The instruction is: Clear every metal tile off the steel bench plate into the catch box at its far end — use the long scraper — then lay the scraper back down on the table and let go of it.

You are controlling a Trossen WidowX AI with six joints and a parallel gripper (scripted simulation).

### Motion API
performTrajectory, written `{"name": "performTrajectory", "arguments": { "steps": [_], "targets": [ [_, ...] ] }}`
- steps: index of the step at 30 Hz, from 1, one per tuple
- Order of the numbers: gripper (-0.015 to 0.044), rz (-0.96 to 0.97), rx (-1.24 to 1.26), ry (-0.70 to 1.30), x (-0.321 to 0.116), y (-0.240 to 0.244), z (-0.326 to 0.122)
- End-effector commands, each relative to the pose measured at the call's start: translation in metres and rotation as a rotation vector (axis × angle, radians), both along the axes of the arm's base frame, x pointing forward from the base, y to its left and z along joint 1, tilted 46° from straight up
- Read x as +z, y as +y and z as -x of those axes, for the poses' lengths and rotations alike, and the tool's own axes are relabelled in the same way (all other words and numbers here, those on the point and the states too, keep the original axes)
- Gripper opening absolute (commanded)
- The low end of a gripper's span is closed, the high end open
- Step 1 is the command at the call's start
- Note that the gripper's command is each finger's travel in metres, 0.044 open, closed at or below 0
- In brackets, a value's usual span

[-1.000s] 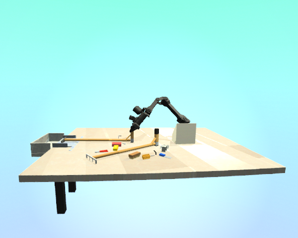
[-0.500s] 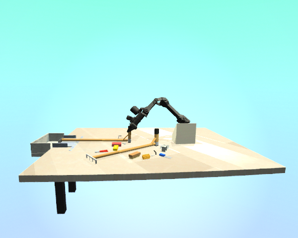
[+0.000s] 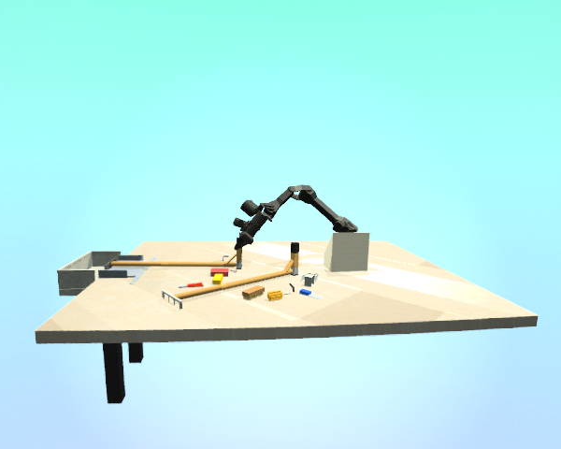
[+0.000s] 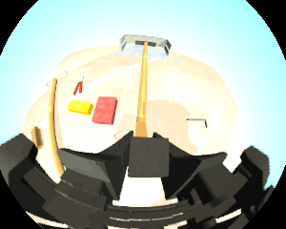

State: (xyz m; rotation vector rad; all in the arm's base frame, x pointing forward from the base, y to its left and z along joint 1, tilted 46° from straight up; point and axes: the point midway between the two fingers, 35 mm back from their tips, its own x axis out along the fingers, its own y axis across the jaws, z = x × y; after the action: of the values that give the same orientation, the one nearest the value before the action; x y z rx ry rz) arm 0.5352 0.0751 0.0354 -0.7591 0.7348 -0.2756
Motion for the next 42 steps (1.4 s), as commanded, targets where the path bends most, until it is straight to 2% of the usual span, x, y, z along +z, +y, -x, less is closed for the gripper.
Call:
{"name": "performTrajectory", "arguments": {
  "steps": [1,15,42],
  "targets": [
    [0.0000,0.000,0.000,0.000,0.000,0.000,0.001],
    [0.0000,-0.001,0.003,-0.003,0.000,0.001,0.000],
    [0.0000,-0.003,0.004,-0.001,0.000,0.004,0.035]
  ]
}}
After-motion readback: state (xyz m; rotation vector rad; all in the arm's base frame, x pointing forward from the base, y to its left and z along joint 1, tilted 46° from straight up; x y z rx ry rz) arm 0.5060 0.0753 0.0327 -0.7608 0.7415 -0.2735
